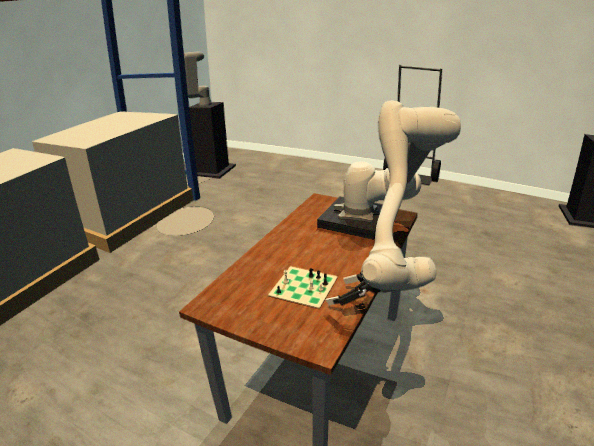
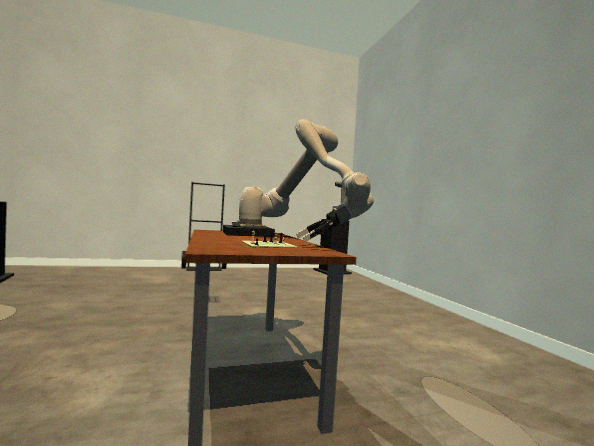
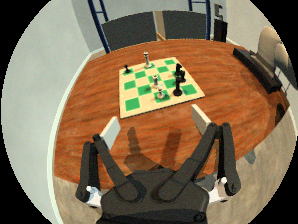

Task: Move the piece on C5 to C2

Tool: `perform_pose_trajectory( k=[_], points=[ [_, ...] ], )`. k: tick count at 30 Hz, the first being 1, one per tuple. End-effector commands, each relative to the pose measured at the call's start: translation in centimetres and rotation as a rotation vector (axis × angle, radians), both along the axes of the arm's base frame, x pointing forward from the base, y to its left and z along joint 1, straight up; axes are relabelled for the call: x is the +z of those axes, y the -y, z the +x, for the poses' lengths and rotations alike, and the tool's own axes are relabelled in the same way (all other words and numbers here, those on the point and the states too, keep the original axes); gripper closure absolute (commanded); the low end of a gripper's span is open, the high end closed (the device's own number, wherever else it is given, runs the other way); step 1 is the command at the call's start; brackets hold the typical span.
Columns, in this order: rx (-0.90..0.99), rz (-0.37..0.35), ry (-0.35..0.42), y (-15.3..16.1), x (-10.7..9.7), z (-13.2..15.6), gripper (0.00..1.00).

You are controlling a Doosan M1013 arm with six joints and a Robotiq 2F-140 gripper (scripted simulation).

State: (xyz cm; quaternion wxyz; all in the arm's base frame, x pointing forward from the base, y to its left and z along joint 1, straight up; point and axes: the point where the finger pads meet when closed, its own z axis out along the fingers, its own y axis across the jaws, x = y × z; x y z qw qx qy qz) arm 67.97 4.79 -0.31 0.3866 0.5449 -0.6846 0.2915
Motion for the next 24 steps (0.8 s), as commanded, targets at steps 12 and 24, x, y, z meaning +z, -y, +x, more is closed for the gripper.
perform_pose_trajectory(
  k=[12,24],
  points=[
    [0.000,0.000,0.000,0.0,0.3,0.0,0.00],
    [0.000,0.000,0.000,0.0,7.0,0.0,0.00]
  ],
)
